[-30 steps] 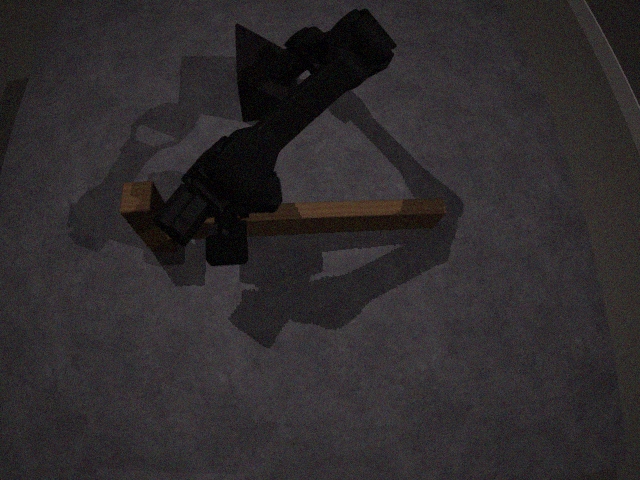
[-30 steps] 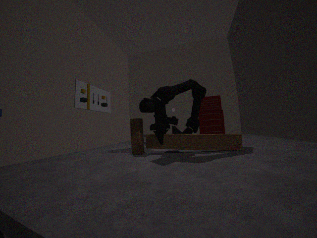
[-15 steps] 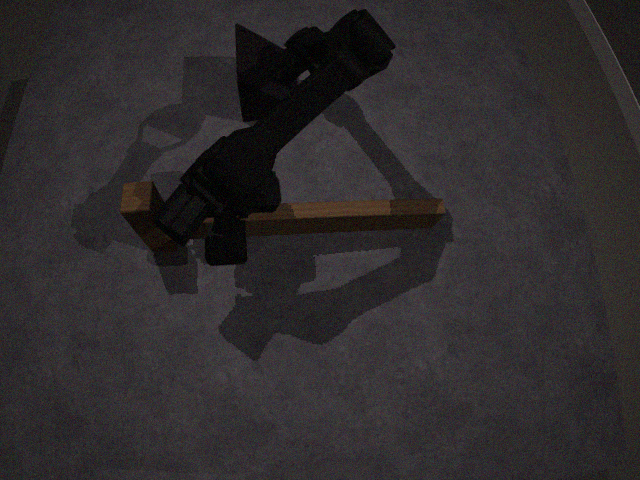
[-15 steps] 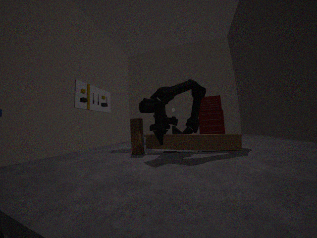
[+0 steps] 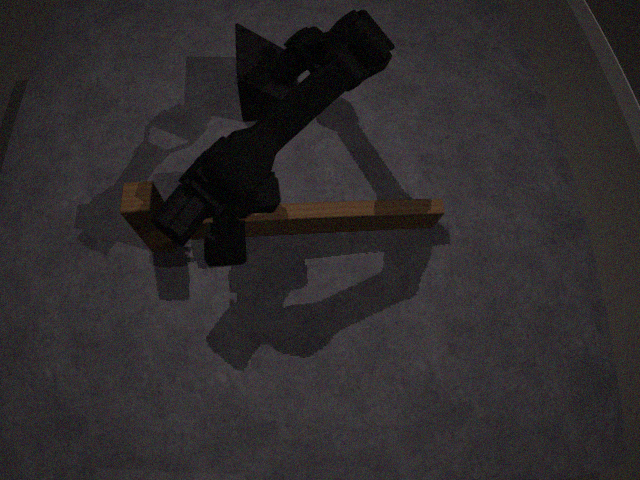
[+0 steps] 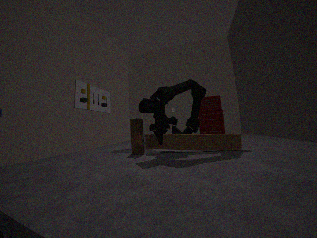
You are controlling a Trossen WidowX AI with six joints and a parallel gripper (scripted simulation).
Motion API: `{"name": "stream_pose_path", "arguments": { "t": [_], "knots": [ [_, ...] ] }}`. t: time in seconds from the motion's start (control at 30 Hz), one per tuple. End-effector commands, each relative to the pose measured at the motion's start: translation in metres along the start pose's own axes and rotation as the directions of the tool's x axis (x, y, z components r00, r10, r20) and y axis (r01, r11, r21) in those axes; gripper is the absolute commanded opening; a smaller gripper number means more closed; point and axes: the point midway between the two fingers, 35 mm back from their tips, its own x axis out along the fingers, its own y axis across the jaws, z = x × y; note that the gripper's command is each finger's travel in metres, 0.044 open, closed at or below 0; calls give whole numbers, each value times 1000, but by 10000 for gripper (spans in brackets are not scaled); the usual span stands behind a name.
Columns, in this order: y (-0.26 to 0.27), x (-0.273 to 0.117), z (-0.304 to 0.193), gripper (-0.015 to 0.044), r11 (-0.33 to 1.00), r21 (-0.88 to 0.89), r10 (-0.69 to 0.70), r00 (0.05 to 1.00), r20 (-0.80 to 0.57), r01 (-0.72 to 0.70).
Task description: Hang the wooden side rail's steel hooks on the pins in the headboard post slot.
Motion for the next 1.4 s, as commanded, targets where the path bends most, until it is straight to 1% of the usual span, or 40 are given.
{"name": "stream_pose_path", "arguments": {
  "t": [0.0,1.37],
  "knots": [
    [-2,-6,-4,0,1000,-4,-13,1000,-9,13],
    [-2,-5,-8,0,1000,-4,-13,1000,-10,13]
  ]
}}
